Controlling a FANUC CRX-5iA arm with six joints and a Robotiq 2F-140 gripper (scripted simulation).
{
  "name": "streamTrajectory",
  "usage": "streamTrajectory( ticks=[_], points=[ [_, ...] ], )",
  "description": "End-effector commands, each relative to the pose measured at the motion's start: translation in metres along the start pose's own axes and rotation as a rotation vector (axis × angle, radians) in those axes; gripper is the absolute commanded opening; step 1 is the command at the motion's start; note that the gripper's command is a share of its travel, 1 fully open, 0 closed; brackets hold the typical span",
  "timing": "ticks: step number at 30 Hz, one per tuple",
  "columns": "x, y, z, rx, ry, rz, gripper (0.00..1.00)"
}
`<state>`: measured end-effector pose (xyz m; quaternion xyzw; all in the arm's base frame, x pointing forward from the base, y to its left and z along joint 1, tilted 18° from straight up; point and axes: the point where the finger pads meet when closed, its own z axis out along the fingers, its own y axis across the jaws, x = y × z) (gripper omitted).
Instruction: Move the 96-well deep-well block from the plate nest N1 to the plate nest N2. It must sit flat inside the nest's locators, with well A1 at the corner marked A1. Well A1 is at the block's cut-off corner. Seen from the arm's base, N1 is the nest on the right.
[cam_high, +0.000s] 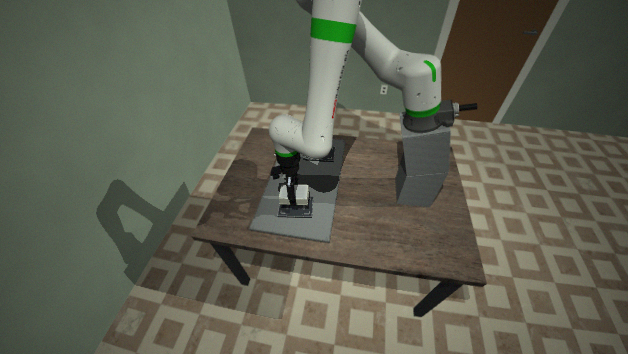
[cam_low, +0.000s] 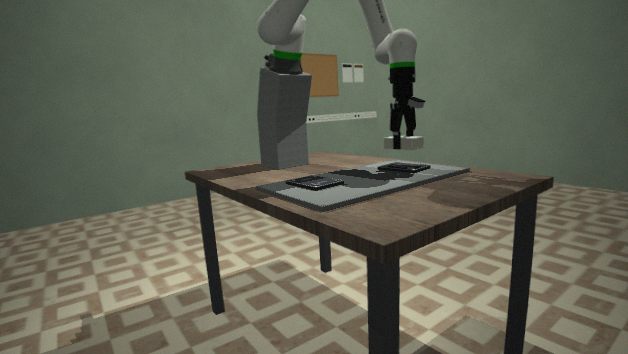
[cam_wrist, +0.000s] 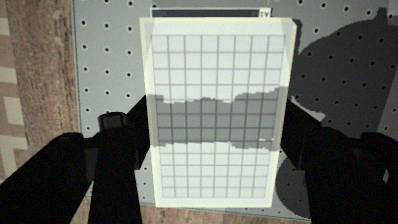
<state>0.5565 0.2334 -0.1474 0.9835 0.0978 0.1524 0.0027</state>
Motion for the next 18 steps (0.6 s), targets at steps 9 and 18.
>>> streamTrajectory(
  ticks=[9, 18],
  points=[
    [0.0007, -0.0002, -0.0007, 0.001, 0.001, 0.000, 0.10],
    [0.0008, 0.0000, 0.0042, 0.001, 0.002, 0.000, 0.10]
  ],
)
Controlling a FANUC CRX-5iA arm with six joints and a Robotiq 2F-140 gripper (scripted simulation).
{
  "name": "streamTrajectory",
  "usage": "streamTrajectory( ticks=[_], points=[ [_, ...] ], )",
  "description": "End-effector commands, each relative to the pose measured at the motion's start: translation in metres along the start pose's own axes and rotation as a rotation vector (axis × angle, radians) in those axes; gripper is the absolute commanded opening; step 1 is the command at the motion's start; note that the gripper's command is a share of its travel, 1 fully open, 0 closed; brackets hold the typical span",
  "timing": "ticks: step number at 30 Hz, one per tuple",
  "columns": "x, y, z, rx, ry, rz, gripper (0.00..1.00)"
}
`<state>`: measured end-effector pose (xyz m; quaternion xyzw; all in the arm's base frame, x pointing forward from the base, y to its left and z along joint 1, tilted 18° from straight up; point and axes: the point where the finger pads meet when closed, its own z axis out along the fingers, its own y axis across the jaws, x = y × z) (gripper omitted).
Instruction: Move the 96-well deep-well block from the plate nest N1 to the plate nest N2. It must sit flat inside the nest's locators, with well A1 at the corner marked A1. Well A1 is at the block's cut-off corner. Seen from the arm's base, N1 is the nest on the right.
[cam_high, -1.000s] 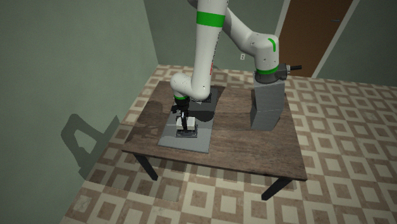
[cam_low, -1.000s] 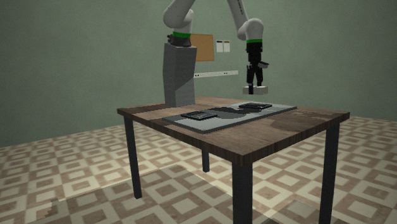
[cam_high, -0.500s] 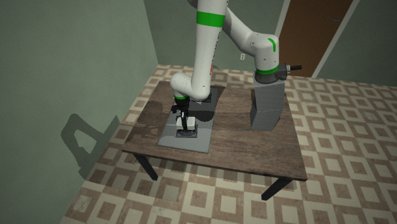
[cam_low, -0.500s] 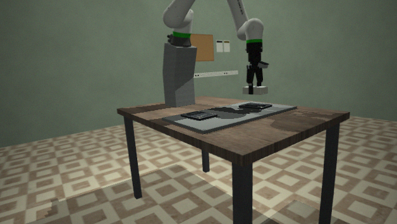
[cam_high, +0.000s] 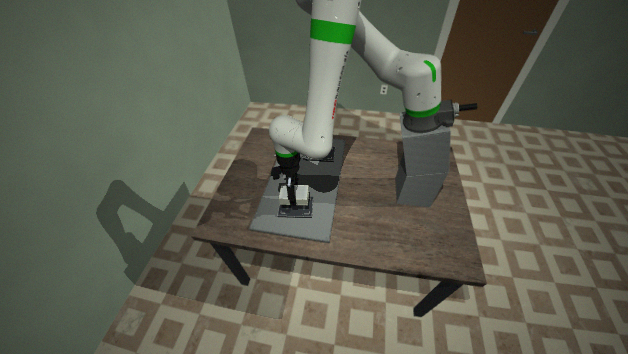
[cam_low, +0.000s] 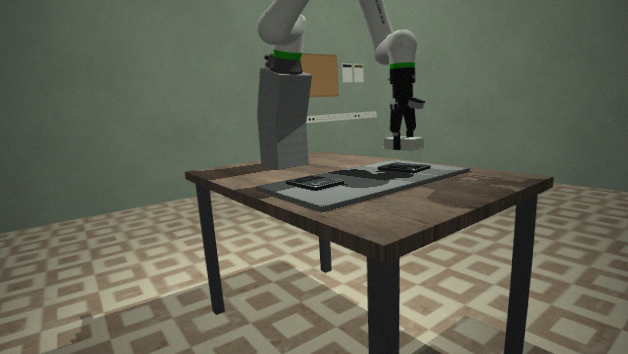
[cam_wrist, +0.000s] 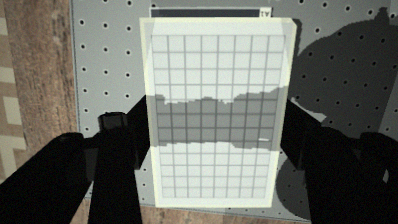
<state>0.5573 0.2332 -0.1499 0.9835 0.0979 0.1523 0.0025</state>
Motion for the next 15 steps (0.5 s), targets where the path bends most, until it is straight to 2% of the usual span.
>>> streamTrajectory(
  ticks=[1, 15],
  points=[
    [0.001, 0.000, 0.003, 0.000, 0.002, 0.000, 0.10],
    [0.001, 0.000, 0.023, 0.000, 0.002, 0.000, 0.10]
  ],
)
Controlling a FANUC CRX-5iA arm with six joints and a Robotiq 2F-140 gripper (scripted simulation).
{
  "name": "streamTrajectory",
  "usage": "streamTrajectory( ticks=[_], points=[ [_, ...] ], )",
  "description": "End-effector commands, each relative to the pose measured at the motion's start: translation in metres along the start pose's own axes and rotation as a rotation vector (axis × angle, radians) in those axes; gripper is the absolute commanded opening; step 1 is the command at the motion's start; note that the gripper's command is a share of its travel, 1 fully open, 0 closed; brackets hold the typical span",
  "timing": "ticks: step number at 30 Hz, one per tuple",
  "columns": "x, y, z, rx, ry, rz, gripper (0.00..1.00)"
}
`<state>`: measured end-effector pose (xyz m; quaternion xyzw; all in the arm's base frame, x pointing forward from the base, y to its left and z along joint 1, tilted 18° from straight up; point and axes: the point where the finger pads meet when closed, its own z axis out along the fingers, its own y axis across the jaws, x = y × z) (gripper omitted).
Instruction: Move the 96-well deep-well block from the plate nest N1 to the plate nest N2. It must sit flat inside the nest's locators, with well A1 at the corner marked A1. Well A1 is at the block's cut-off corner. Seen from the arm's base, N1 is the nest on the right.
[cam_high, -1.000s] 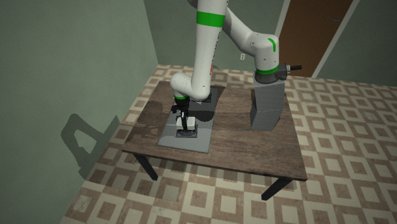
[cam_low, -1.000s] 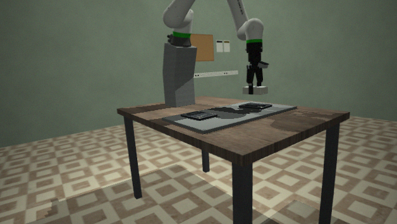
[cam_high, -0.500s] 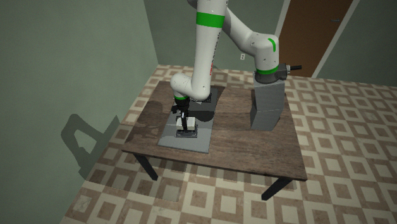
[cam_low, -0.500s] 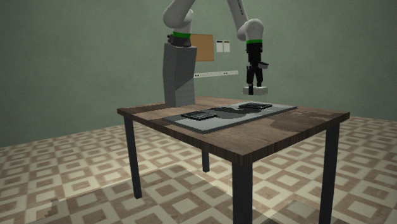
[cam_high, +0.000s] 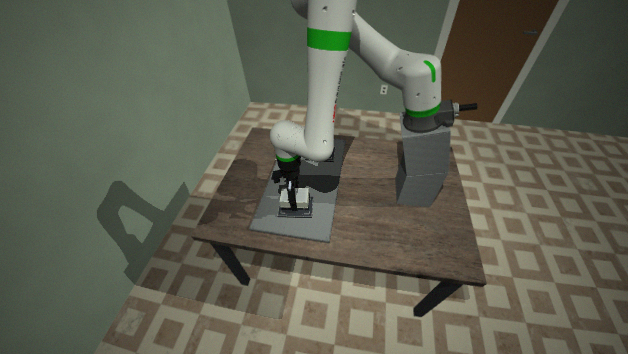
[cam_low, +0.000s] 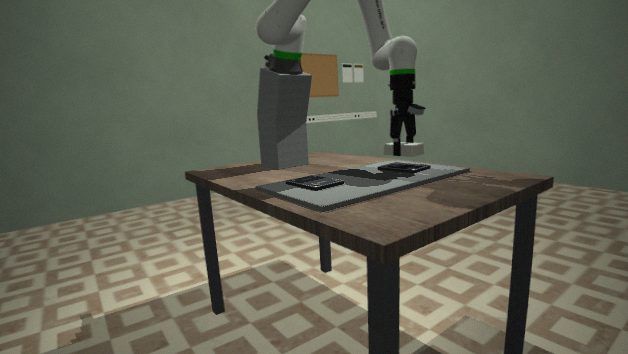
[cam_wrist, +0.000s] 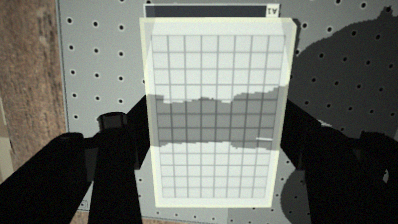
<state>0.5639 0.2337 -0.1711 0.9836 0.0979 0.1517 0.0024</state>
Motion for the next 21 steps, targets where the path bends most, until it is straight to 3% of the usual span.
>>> streamTrajectory(
  ticks=[1, 21],
  points=[
    [0.001, 0.000, 0.003, 0.000, 0.003, 0.000, 0.10],
    [0.001, 0.000, 0.032, 0.000, 0.003, 0.000, 0.10]
  ],
)
